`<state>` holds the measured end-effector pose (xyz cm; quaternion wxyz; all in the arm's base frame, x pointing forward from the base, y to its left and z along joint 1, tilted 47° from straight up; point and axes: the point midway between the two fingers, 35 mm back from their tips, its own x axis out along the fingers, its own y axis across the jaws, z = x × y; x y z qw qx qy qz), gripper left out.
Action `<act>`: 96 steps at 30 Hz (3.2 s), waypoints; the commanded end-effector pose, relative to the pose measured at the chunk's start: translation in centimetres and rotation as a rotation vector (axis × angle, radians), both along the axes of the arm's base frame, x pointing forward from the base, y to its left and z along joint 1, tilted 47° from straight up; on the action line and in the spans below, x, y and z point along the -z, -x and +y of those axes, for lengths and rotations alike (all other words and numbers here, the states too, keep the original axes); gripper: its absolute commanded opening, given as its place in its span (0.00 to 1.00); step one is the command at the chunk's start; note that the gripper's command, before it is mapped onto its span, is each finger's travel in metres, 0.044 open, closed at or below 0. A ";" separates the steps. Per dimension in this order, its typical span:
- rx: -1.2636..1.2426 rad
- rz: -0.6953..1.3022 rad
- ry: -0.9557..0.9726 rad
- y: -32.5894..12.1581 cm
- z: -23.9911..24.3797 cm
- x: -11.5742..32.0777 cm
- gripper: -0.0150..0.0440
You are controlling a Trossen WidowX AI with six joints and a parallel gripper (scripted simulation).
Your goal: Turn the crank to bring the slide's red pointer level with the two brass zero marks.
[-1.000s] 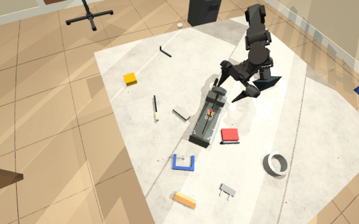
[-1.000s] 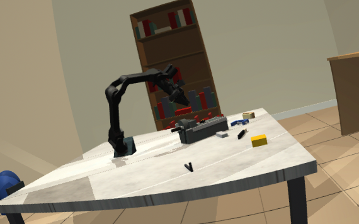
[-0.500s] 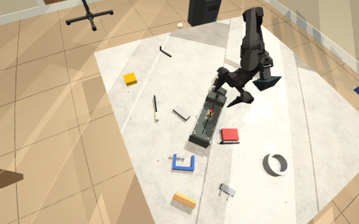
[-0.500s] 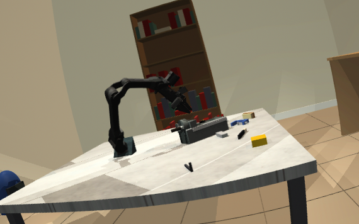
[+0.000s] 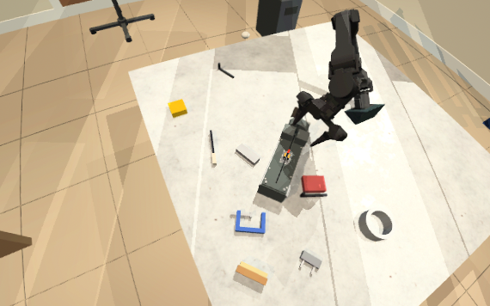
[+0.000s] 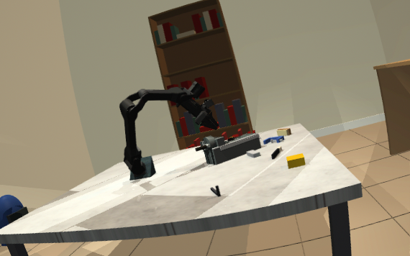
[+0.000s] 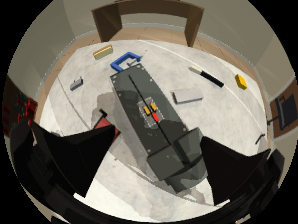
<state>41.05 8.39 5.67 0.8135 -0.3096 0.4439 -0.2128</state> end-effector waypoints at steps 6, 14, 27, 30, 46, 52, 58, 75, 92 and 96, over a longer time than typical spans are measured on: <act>0.000 -0.013 -0.010 -0.6 2.9 -2.8 1.00; -0.084 0.098 -0.028 0.3 1.0 -4.9 1.00; -0.346 0.292 -0.065 3.6 -2.7 -9.3 1.00; -0.417 0.322 -0.069 4.6 -3.4 -10.2 1.00; -0.552 0.362 -0.067 6.4 -5.3 -11.0 1.00; -0.552 0.362 -0.067 6.6 -7.1 -9.3 1.00; -0.552 0.361 -0.065 7.0 -8.9 -7.6 1.00; -0.552 0.361 -0.064 7.2 -11.0 -5.6 1.00; -0.552 0.360 -0.062 7.6 -13.0 -3.8 1.00; -0.551 0.360 -0.061 7.7 -13.4 -3.3 1.00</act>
